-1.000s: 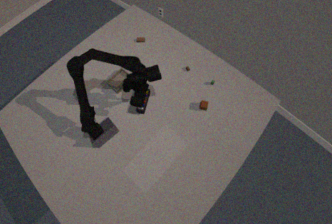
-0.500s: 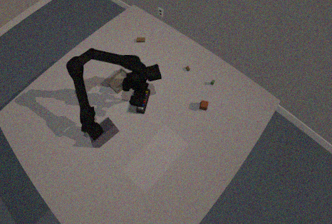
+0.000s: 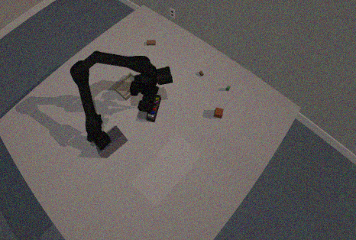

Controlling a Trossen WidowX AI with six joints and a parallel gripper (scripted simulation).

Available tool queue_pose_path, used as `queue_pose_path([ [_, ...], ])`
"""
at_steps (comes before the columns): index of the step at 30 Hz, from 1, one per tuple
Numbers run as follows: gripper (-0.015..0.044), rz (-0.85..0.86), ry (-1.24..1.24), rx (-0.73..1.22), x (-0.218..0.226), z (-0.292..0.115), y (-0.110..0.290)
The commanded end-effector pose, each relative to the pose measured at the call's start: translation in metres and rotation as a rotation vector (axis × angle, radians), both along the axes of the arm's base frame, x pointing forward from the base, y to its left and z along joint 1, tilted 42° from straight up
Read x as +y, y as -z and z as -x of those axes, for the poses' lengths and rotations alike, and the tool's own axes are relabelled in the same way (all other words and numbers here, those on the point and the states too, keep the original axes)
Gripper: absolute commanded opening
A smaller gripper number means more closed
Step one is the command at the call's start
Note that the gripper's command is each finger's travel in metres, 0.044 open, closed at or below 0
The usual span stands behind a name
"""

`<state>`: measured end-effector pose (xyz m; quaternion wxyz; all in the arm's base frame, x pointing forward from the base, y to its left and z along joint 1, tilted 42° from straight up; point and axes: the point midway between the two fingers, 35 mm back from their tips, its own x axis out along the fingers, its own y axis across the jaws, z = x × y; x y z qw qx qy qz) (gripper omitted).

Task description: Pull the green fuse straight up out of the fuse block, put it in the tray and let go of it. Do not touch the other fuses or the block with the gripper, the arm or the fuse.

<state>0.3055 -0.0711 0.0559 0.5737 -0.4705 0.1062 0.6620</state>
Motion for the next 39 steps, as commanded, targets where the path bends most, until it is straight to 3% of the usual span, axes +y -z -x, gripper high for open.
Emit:
queue_pose_path([
  [1, 0.0000, 0.010, -0.005, 0.003, 0.011, -0.003, -0.013],
  [12, 0.0000, 0.020, -0.002, 0.003, 0.075, -0.009, -0.070],
  [24, 0.0000, -0.006, -0.005, 0.000, 0.145, 0.012, -0.129],
  [39, 0.0000, -0.008, -0.006, 0.000, 0.155, 0.013, -0.125],
])
